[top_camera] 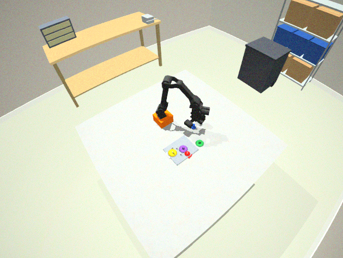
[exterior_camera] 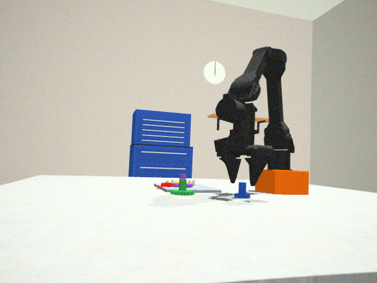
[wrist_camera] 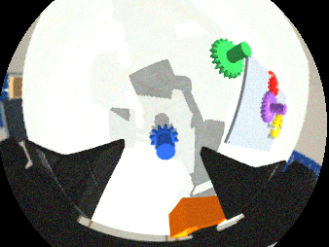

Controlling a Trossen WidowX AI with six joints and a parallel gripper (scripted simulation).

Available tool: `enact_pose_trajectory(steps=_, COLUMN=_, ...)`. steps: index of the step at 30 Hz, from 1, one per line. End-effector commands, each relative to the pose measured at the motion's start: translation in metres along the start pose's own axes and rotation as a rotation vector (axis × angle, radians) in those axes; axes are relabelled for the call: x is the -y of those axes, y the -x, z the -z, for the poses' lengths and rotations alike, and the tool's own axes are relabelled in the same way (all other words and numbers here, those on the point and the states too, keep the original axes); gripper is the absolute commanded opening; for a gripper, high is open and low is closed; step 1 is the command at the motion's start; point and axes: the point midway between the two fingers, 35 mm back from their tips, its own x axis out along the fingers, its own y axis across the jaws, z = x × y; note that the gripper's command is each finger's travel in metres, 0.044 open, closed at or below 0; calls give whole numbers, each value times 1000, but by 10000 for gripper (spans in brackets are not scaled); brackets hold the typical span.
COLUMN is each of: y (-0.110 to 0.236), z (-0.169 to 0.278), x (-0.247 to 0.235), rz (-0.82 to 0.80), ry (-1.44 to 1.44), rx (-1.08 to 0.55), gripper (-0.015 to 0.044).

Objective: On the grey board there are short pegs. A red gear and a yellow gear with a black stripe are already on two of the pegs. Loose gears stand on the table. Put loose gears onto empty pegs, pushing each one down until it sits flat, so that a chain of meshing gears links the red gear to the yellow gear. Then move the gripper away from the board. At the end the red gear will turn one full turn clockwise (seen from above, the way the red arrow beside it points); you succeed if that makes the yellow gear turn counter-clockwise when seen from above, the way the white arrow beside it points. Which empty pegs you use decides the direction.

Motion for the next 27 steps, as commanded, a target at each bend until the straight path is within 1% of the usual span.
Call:
enact_pose_trajectory(steps=1, y=-6, z=2, x=1, rz=3, ry=-2, rx=-7, gripper=440)
enact_pose_trajectory(steps=6, y=-7, z=2, x=1, rz=3, ry=-2, rx=-7, gripper=440)
enact_pose_trajectory(steps=20, y=-7, z=2, x=1, rz=3, ry=-2, rx=-7, gripper=72)
enact_pose_trajectory(steps=26, y=-7, z=2, x=1, rz=3, ry=-2, rx=-7, gripper=33)
enact_pose_trajectory(steps=27, y=-7, z=2, x=1, rz=3, ry=-2, rx=-7, gripper=6)
